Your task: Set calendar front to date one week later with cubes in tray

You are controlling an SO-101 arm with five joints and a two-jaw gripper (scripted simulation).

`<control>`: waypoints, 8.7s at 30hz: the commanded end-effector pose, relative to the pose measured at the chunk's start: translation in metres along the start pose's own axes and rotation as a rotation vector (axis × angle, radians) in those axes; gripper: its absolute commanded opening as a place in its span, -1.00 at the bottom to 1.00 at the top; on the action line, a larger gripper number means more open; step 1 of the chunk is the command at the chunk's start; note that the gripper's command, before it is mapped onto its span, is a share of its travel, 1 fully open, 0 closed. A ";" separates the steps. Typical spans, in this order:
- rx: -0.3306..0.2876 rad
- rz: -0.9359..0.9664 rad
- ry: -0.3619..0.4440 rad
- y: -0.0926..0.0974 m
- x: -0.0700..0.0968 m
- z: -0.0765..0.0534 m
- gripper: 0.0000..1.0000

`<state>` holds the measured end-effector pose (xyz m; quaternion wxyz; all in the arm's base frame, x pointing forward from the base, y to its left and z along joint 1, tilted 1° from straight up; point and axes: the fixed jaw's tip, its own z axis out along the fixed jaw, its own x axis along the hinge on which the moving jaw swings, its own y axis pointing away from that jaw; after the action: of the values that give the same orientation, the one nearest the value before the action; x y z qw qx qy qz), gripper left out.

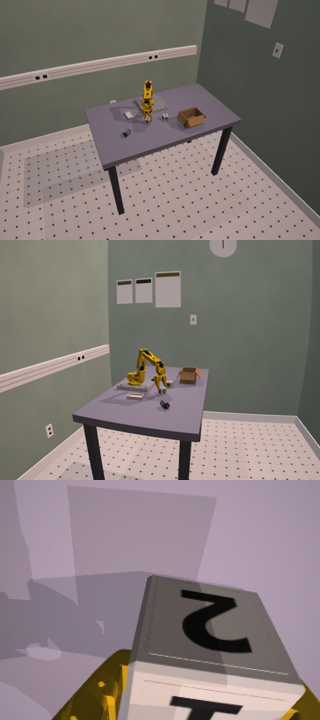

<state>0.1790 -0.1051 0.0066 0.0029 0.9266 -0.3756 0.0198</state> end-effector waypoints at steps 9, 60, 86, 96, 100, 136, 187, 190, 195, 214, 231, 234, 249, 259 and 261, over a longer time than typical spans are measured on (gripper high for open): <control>-0.005 -0.003 -0.025 0.002 -0.004 0.005 -0.51; -0.005 -0.003 -0.025 0.001 -0.001 -0.045 -0.29; -0.006 -0.003 -0.025 0.002 -0.002 -0.055 -0.29; 0.011 -0.003 0.034 0.001 0.001 -0.065 -0.29; 0.037 -0.003 0.128 0.000 0.005 -0.083 -0.29; 0.146 0.068 0.452 -0.002 0.007 -0.143 -0.30; 0.442 1.367 0.257 -0.022 0.000 -0.122 -0.30; 0.445 1.383 0.254 -0.022 -0.001 -0.122 -0.30; 0.456 1.439 0.241 -0.023 -0.001 -0.121 -0.30; 0.419 1.473 0.213 -0.024 -0.001 -0.113 -0.30; 0.034 1.496 0.012 -0.019 -0.016 -0.045 -0.30; -0.009 1.496 -0.010 -0.018 -0.019 -0.038 -0.30; -0.060 1.502 -0.036 -0.019 -0.024 -0.029 -0.30; -0.060 1.502 -0.036 -0.019 -0.024 -0.029 -0.30; -0.060 1.502 -0.036 -0.019 -0.024 -0.029 -0.30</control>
<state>0.1747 -0.0761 0.0386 0.0031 0.4222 -0.9065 -0.0025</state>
